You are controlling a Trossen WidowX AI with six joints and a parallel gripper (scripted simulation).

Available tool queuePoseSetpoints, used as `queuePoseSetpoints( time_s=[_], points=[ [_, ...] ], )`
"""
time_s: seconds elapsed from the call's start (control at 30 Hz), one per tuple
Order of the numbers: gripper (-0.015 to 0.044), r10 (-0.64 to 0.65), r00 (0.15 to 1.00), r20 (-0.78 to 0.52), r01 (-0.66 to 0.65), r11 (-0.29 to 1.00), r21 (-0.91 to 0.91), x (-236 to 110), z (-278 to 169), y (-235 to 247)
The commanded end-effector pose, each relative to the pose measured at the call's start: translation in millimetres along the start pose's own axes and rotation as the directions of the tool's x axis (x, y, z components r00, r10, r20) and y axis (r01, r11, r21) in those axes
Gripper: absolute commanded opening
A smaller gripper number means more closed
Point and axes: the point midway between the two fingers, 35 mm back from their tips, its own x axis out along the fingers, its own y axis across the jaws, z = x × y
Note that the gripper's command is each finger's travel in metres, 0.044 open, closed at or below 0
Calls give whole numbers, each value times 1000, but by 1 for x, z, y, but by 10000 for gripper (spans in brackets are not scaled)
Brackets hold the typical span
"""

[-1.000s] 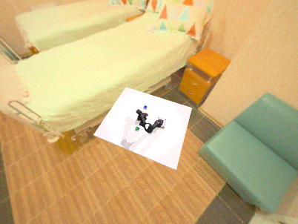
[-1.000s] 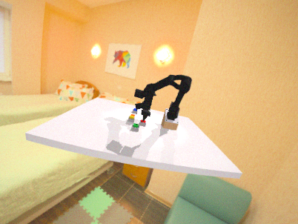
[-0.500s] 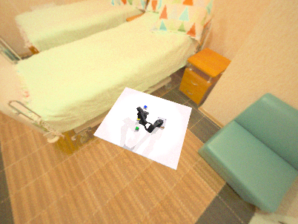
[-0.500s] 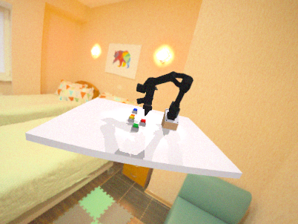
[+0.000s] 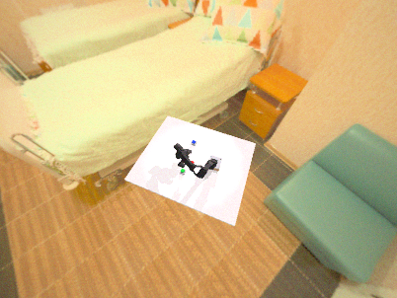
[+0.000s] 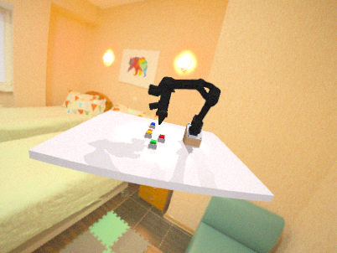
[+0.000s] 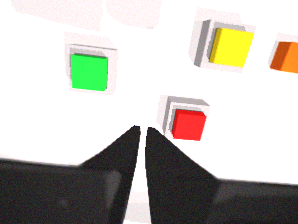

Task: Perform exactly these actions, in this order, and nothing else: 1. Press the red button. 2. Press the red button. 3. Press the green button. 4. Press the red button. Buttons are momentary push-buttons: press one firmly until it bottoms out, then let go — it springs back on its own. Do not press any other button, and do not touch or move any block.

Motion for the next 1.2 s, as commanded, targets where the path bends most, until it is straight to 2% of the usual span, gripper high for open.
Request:
queuePoseSetpoints(
  time_s=[0.0, 0.2, 0.37, 1.17],
  points=[
    [20, 15, 1000, 11, -14, 1000, -15, -3, 11, 51],
    [20, 15, 1000, 11, -15, 1000, -15, 0, 11, 54],
    [20, 18, 1000, 11, -18, 1000, -16, 56, 12, 55],
    [20, 20, 1000, 11, -20, 1000, -16, 90, 12, 56]
  ],
)
